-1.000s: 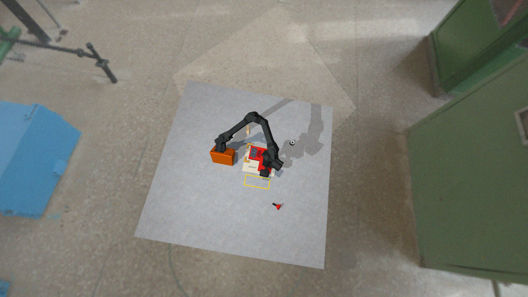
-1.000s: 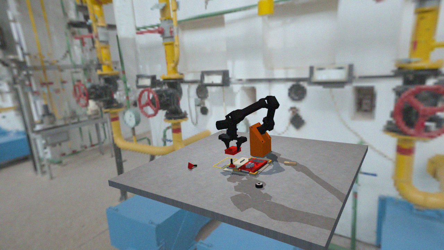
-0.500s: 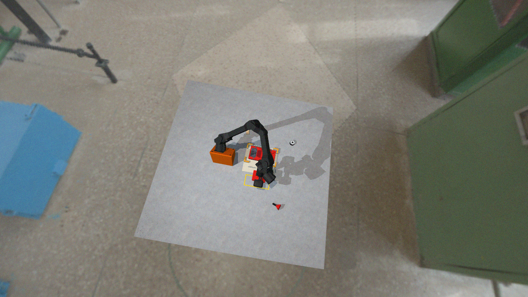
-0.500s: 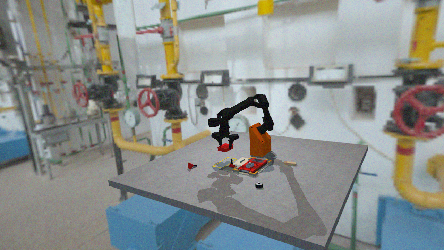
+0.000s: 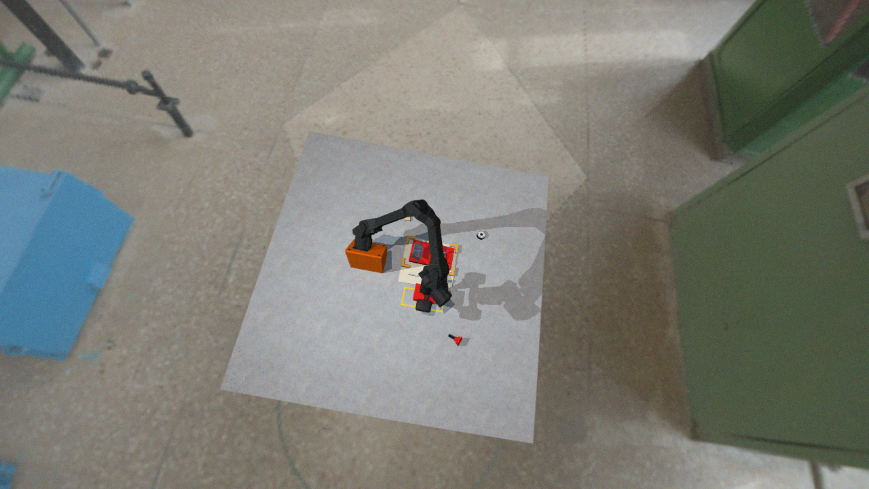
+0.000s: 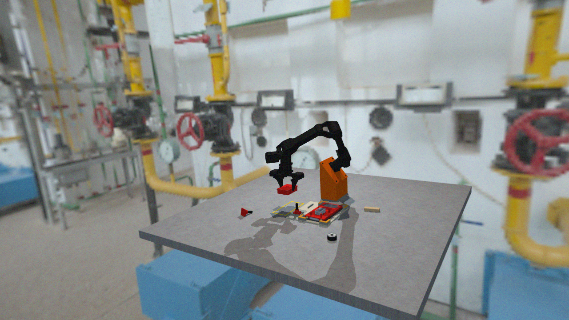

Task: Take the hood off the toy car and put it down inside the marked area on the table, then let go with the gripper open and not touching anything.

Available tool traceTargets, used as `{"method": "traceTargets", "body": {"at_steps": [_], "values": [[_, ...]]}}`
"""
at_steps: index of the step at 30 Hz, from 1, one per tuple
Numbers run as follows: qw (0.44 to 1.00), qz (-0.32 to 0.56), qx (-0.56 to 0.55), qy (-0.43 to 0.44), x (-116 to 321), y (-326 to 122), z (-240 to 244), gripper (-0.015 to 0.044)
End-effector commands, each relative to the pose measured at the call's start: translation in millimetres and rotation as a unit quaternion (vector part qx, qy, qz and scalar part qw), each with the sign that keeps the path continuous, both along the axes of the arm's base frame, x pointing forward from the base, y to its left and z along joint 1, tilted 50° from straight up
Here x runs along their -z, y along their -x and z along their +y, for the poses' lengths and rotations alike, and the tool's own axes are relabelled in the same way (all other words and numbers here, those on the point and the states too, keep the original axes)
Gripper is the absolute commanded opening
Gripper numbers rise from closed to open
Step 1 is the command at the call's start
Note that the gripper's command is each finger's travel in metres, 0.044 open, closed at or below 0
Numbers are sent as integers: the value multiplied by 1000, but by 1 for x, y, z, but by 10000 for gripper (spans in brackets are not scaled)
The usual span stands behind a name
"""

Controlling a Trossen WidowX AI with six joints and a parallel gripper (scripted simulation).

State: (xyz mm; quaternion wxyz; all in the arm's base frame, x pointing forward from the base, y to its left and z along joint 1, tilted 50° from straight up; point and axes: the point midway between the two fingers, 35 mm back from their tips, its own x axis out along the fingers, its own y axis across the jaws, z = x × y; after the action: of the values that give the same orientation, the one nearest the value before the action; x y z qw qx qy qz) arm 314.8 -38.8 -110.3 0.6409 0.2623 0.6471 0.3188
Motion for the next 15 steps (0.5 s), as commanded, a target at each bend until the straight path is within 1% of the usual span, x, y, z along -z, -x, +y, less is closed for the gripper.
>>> {"method": "traceTargets", "body": {"at_steps": [1,15], "values": [[1000,2,1,-1,3,0,2,0],[1000,2,2,-1,11,0,11,0]]}}
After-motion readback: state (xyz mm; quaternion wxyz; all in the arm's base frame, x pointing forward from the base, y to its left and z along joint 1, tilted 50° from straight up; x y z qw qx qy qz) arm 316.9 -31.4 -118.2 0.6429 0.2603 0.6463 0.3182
